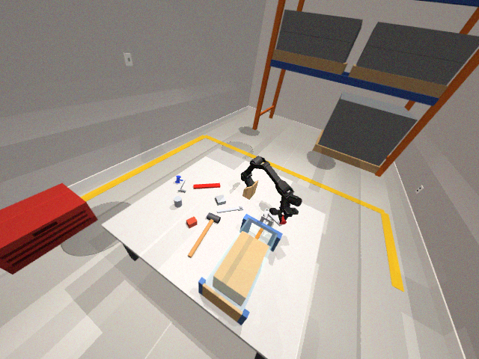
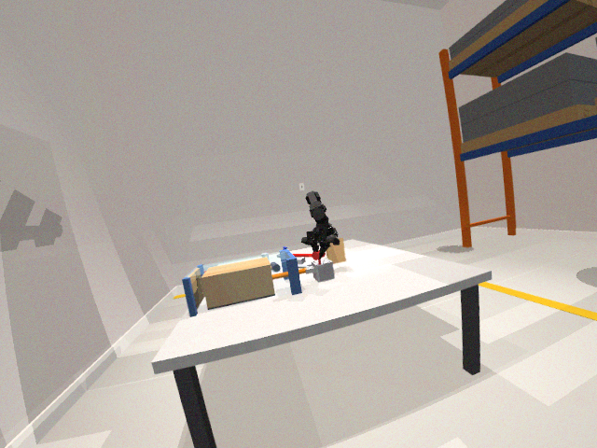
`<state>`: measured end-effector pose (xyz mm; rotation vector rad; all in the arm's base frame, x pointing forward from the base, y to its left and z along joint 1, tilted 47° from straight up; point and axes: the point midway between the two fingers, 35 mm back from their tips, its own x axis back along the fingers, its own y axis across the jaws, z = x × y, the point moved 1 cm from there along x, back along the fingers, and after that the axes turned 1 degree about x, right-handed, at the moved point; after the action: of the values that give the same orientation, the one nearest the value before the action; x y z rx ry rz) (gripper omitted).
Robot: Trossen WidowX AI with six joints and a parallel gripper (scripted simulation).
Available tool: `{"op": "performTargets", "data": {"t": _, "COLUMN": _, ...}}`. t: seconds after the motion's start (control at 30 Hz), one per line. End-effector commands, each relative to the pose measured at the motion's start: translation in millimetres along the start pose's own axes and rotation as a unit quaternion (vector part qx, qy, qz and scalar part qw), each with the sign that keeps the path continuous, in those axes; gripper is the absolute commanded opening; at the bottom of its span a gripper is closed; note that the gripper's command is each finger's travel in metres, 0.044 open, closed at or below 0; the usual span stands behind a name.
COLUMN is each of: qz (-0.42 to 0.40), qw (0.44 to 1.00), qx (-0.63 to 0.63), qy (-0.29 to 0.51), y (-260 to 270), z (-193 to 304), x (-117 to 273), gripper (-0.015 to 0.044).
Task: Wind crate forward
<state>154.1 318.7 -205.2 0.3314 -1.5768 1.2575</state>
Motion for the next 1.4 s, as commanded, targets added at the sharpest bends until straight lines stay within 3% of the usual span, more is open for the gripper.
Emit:
{"op": "performTargets", "data": {"t": 0.0, "qz": -0.029, "qw": 0.999, "qx": 0.046, "qy": -0.008, "y": 7, "z": 4, "x": 2, "gripper": 0.0000}}
{"op": "performTargets", "data": {"t": 0.17, "qz": -0.029, "qw": 0.999, "qx": 0.046, "qy": -0.008, "y": 7, "z": 4, "x": 2, "gripper": 0.0000}}
{"op": "performTargets", "data": {"t": 0.73, "qz": -0.014, "qw": 0.999, "qx": 0.029, "qy": -0.007, "y": 0, "z": 1, "x": 0, "gripper": 0.0440}}
{"op": "performTargets", "data": {"t": 0.93, "qz": -0.014, "qw": 0.999, "qx": 0.029, "qy": -0.007, "y": 0, "z": -3, "x": 6, "gripper": 0.0440}}
{"op": "performTargets", "data": {"t": 1.13, "qz": -0.013, "qw": 0.999, "qx": 0.031, "qy": -0.007, "y": -1, "z": -27, "x": 56, "gripper": 0.0440}}
{"op": "performTargets", "data": {"t": 1.37, "qz": -0.013, "qw": 0.999, "qx": 0.031, "qy": -0.007, "y": -1, "z": -28, "x": 58, "gripper": 0.0440}}
